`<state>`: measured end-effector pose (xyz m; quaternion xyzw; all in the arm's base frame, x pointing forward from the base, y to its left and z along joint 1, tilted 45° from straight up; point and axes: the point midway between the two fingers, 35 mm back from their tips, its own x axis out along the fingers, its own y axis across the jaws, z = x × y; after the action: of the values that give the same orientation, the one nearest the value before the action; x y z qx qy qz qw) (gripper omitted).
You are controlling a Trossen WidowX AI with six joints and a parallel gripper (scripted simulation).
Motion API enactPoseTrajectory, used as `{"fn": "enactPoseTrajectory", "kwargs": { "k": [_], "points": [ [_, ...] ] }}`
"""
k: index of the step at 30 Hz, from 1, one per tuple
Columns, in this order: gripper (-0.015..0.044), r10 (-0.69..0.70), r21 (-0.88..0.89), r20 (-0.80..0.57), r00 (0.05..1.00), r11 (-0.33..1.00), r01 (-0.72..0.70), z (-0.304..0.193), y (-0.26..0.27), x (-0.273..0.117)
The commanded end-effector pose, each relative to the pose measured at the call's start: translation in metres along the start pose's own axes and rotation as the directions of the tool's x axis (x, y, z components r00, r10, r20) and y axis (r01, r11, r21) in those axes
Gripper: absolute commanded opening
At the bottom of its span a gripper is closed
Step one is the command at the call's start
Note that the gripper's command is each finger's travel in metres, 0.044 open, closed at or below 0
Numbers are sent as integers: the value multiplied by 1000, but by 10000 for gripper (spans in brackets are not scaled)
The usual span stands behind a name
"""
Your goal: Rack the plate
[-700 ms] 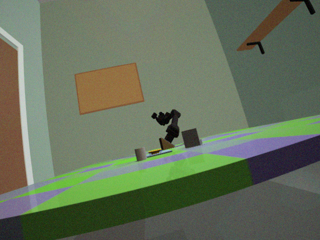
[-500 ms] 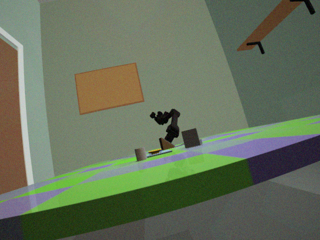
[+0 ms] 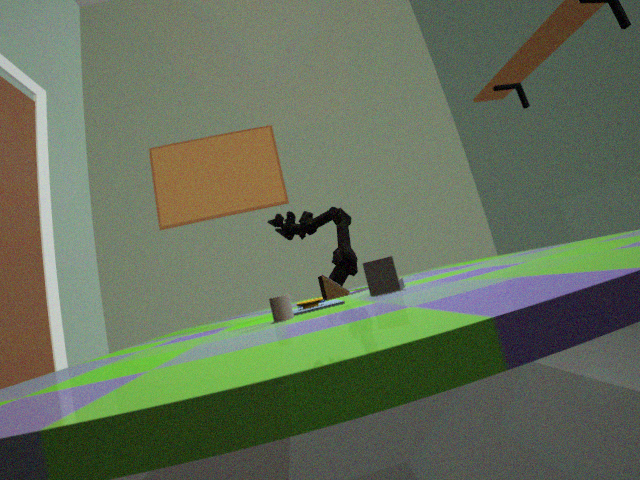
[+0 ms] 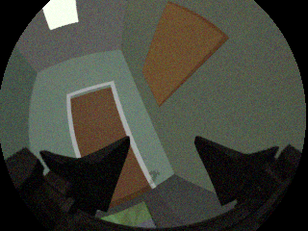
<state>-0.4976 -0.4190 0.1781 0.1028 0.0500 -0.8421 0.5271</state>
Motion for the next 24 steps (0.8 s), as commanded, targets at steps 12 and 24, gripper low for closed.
{"fn": "enactPoseTrajectory", "kwargs": {
  "k": [12, 24],
  "points": [
    [400, 330, -25, -289, 899, 936, -351, -59, 207, 39],
    [400, 514, -3, -525, 678, 796, -605, -115, 365, 7]
  ]
}}
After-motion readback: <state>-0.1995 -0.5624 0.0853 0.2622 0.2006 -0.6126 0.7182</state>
